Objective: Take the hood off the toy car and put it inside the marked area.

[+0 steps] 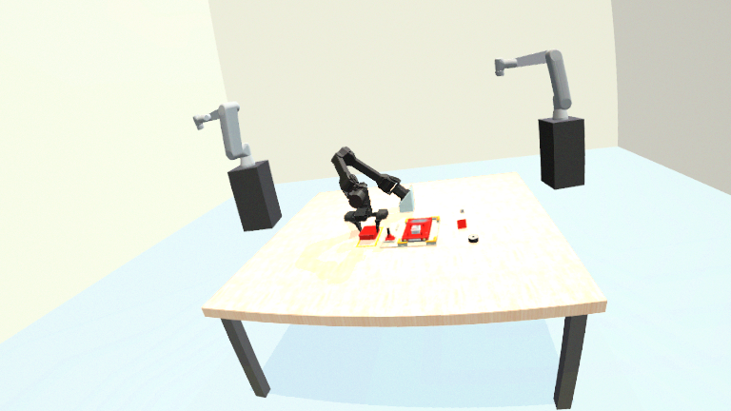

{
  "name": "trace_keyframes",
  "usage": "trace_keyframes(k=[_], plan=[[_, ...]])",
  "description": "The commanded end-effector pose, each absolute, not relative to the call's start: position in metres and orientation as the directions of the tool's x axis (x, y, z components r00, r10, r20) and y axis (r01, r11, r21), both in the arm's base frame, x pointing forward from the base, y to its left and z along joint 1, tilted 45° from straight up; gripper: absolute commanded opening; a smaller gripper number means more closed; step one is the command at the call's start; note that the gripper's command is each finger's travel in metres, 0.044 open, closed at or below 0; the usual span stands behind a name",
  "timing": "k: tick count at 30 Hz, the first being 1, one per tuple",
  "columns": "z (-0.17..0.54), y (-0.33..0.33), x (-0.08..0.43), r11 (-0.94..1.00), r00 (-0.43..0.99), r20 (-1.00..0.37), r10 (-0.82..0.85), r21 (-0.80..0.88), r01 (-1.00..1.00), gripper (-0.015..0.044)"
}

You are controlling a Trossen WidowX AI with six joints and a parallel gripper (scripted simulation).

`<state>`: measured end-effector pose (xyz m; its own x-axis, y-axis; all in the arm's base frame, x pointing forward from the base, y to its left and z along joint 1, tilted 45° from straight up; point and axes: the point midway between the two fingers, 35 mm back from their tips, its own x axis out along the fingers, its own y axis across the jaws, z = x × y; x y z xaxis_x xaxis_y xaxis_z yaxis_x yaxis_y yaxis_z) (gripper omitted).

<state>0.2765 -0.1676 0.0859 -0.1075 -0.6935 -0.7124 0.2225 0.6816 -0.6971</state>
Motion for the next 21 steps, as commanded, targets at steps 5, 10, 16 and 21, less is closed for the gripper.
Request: trace_keyframes(k=[5, 10, 16, 21], plan=[[0.0821, -0.1708, 0.2747, 0.680, -0.112, -0.710, -0.696, -0.701, 0.215, 0.0000], [0.0805, -0.1724, 0.2744, 0.680, -0.112, -0.710, -0.696, -0.701, 0.215, 0.0000], [0.0823, -0.1714, 0.2757, 0.681, -0.108, -0.712, -0.694, -0.698, 0.222, 0.0131], [0.0823, -0.1714, 0.2757, 0.681, -0.108, -0.712, -0.694, -0.698, 0.222, 0.0263]])
